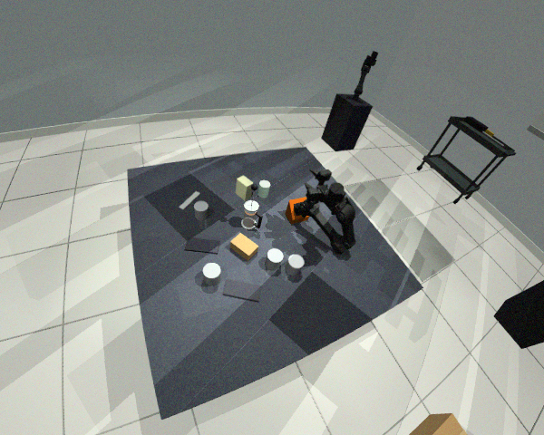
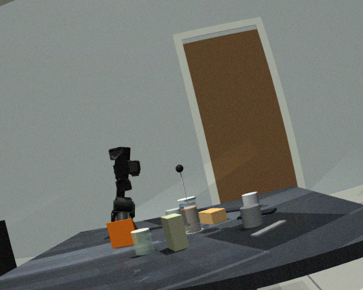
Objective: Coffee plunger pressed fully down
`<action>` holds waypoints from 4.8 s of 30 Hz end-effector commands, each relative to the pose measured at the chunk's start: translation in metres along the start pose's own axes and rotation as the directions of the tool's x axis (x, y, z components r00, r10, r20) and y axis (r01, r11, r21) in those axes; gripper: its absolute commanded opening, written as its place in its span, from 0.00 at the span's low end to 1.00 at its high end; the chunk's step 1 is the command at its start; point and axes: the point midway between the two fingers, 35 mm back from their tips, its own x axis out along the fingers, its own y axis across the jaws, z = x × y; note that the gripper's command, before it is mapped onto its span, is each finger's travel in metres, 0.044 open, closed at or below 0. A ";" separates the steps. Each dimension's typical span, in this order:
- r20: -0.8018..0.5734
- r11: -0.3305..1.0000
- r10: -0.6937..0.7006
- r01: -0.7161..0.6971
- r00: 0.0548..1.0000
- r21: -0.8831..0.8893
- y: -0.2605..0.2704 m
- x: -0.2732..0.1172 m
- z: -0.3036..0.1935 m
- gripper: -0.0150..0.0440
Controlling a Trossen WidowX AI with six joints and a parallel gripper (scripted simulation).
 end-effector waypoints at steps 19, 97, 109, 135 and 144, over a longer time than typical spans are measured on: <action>0.599 0.590 0.519 -0.762 0.610 0.265 -0.026 0.050 0.134 1.00; 0.847 0.005 0.497 -0.977 0.188 0.214 0.032 0.093 0.218 0.45; 0.845 0.007 0.500 -0.977 0.190 0.215 0.051 0.096 0.221 0.45; 0.844 0.008 0.501 -0.976 0.191 0.217 0.094 0.100 0.225 0.45; 0.846 0.007 0.498 -0.976 0.190 0.216 0.108 0.100 0.227 0.45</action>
